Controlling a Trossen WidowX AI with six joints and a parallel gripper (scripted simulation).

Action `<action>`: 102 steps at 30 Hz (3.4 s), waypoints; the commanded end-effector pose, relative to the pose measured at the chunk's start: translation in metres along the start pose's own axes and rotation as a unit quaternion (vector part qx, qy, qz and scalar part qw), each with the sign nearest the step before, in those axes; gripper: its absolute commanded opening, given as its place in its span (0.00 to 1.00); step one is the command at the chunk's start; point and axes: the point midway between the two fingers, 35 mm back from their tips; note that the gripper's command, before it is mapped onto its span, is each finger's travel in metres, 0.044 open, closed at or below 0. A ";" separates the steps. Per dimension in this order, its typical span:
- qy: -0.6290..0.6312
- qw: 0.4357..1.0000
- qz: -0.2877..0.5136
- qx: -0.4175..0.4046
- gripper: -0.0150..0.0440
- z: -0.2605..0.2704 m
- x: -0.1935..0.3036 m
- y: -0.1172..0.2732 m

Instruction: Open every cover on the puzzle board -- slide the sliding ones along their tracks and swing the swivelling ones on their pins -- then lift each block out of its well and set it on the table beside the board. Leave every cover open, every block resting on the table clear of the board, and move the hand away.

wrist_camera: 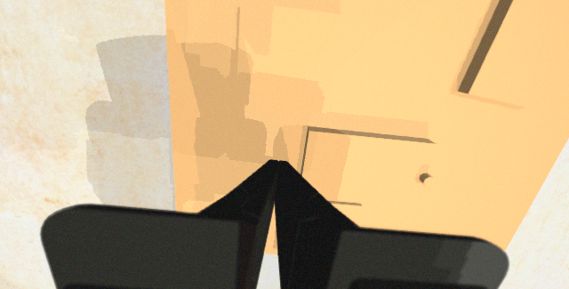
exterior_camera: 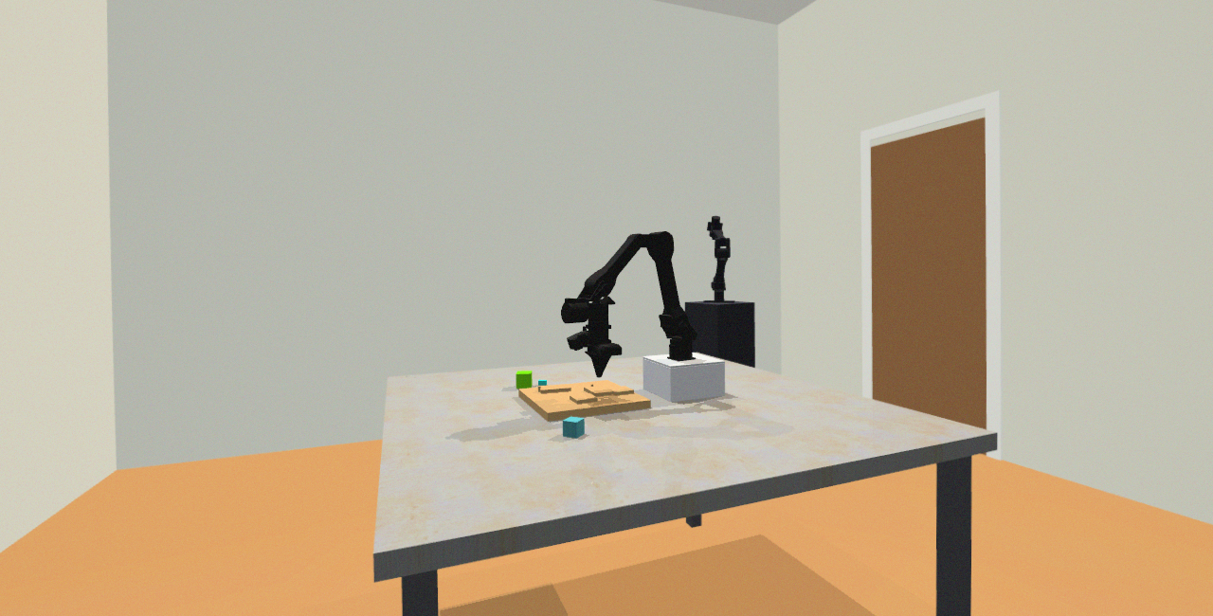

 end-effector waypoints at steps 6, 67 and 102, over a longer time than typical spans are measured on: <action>0.002 1.000 0.001 0.002 0.25 0.000 0.000 -0.005; 0.002 1.000 0.001 0.002 0.25 -0.001 -0.003 -0.058; 0.002 1.000 -0.001 0.002 0.25 0.004 -0.038 -0.057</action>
Point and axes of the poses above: the point midway between the two fingers, 35 mm back from their tips, its own y axis back along the fingers, its own z axis across the jaws, x = y × z, and after that the axes turned 6 degrees about -y, right-handed
